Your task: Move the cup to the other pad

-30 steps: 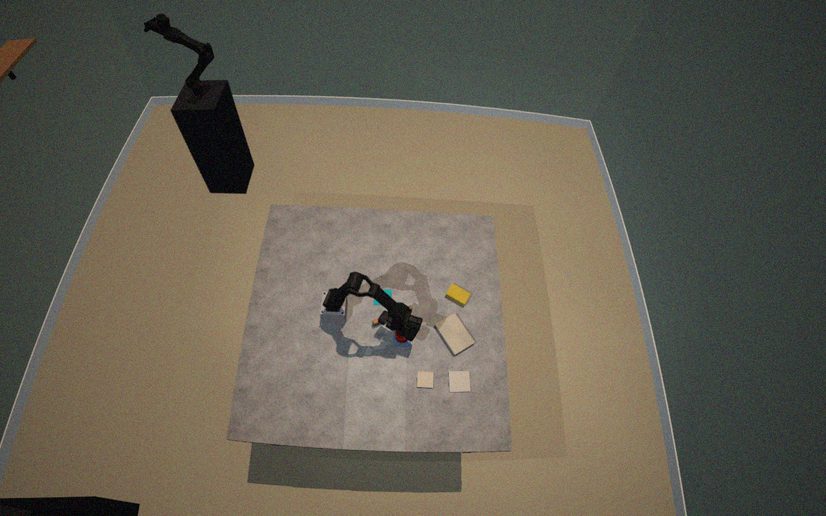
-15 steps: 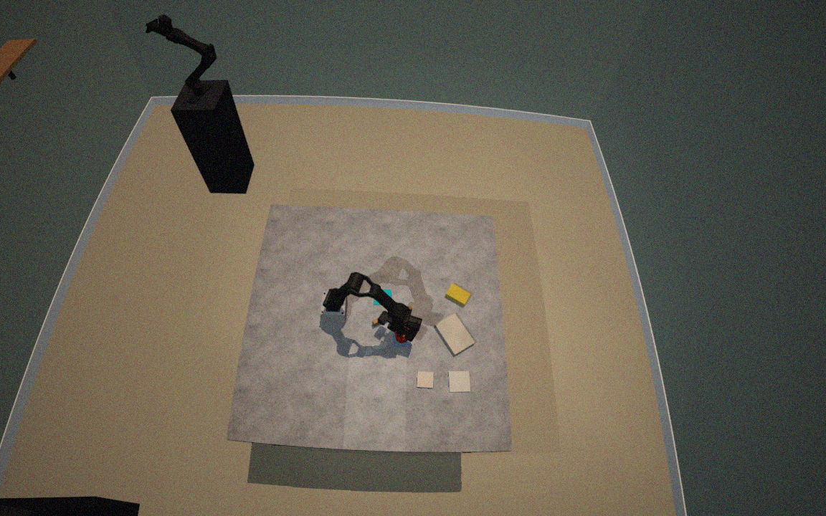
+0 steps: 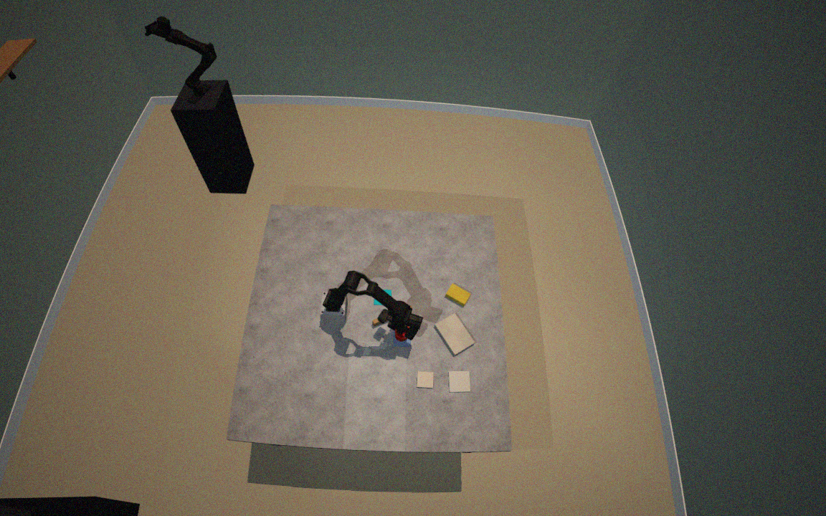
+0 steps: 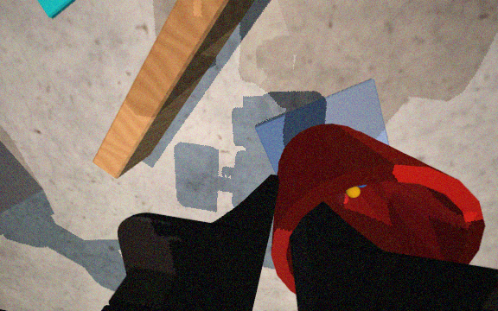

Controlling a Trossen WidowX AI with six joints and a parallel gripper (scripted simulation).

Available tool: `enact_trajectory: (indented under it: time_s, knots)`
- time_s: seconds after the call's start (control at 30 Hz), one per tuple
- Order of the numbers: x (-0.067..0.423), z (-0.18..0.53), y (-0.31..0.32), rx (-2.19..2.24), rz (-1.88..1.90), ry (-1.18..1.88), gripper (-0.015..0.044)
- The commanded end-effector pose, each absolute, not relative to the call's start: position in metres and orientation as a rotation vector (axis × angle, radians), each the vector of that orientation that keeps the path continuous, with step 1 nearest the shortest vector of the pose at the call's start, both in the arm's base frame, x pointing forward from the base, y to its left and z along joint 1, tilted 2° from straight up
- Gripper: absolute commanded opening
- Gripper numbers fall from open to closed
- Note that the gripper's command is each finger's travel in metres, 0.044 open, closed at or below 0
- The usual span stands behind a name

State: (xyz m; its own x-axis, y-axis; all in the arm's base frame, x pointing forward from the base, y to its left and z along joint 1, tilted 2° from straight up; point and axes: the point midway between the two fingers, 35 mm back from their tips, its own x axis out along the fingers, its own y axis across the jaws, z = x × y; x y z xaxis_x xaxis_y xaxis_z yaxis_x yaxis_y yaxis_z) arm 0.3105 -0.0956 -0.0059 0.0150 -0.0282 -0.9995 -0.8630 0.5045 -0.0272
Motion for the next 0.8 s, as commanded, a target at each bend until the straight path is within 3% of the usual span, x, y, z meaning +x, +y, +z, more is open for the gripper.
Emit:
enact_trajectory:
  time_s: [0.0,0.77]
  knots:
    - [0.312,0.012,-0.096,-0.843,0.777,1.411,0.0000]
    - [0.312,0.036,-0.094,-0.845,0.781,1.407,0.0000]
